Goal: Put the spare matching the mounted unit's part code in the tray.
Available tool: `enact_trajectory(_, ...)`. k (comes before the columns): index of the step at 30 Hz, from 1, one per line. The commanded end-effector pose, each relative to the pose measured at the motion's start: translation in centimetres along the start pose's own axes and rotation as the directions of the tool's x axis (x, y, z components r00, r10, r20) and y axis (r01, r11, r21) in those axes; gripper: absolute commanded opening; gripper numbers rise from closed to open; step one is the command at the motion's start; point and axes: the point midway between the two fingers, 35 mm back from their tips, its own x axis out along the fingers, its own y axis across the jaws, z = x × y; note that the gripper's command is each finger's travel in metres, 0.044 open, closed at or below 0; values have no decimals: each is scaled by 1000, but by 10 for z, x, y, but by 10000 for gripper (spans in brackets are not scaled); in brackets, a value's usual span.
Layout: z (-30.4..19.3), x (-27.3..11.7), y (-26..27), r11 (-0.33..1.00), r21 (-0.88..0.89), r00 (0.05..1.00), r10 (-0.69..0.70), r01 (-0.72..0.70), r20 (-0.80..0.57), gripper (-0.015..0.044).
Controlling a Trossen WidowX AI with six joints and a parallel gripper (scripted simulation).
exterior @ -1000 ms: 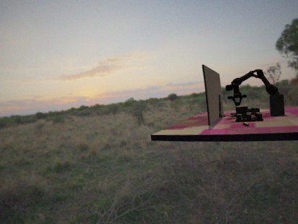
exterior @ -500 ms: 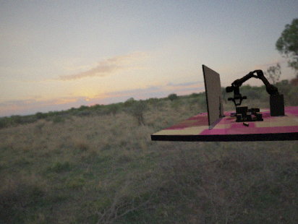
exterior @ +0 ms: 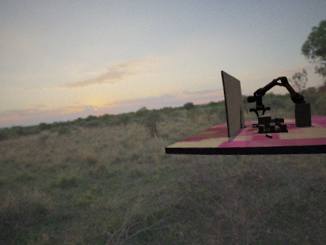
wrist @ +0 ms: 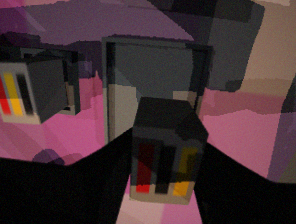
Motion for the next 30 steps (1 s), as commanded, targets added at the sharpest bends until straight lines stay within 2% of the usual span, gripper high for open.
enact_trajectory(1,1,4,0,1000,-4,1000,-3,3,4,0)
enact_trajectory(30,-1,33,5,1000,-5,1000,-2,2,-4,0)
